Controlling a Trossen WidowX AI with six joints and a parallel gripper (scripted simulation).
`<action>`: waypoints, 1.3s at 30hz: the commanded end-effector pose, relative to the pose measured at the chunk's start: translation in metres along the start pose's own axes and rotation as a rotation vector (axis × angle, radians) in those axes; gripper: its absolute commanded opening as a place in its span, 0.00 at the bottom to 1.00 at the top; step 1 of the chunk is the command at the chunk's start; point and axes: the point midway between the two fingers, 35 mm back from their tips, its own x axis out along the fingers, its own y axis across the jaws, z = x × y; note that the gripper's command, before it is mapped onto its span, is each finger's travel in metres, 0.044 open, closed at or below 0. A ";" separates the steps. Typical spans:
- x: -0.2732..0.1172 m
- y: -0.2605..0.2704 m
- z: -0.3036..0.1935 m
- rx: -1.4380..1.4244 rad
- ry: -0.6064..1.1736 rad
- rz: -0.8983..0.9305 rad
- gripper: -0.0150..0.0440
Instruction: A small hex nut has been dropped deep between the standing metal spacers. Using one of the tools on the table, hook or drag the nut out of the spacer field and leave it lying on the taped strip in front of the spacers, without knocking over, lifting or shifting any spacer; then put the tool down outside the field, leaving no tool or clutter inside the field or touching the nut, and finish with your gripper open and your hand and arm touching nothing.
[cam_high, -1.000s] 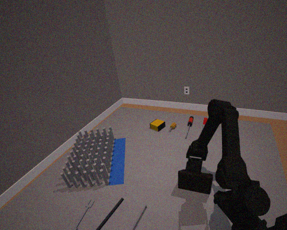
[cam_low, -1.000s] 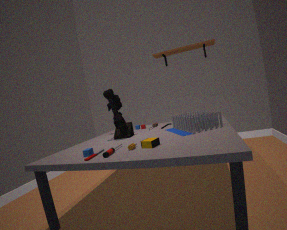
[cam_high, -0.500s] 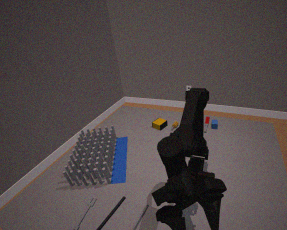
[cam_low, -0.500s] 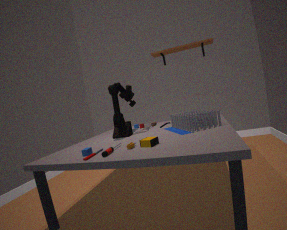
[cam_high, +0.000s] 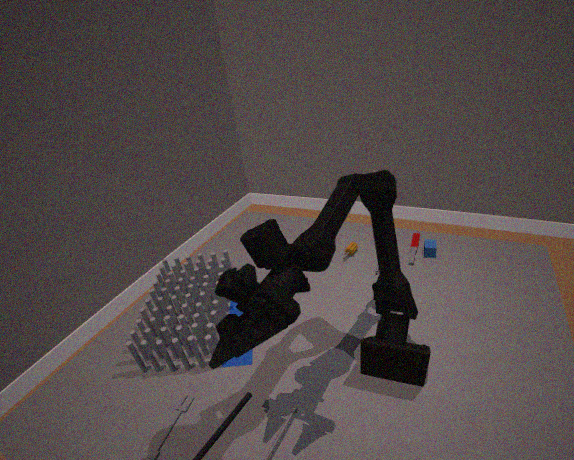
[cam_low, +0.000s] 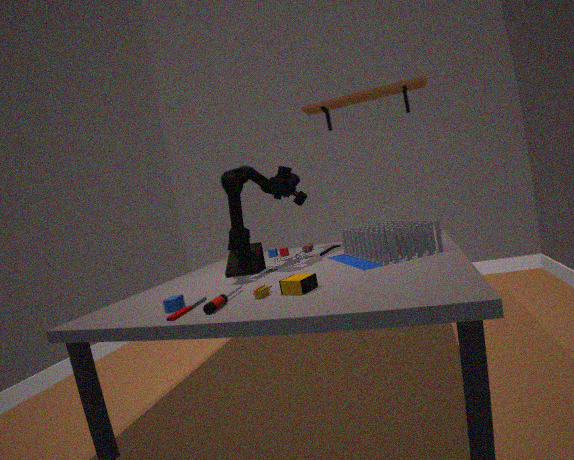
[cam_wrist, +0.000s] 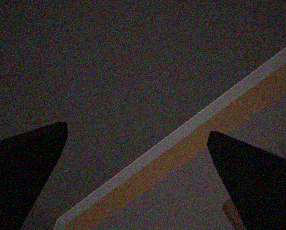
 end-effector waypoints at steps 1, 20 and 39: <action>-0.038 -0.056 0.035 -0.025 -0.143 -0.146 1.00; -0.276 -0.270 0.044 -0.023 -0.460 -1.007 1.00; -0.296 -0.280 0.036 -0.015 -0.461 -1.082 1.00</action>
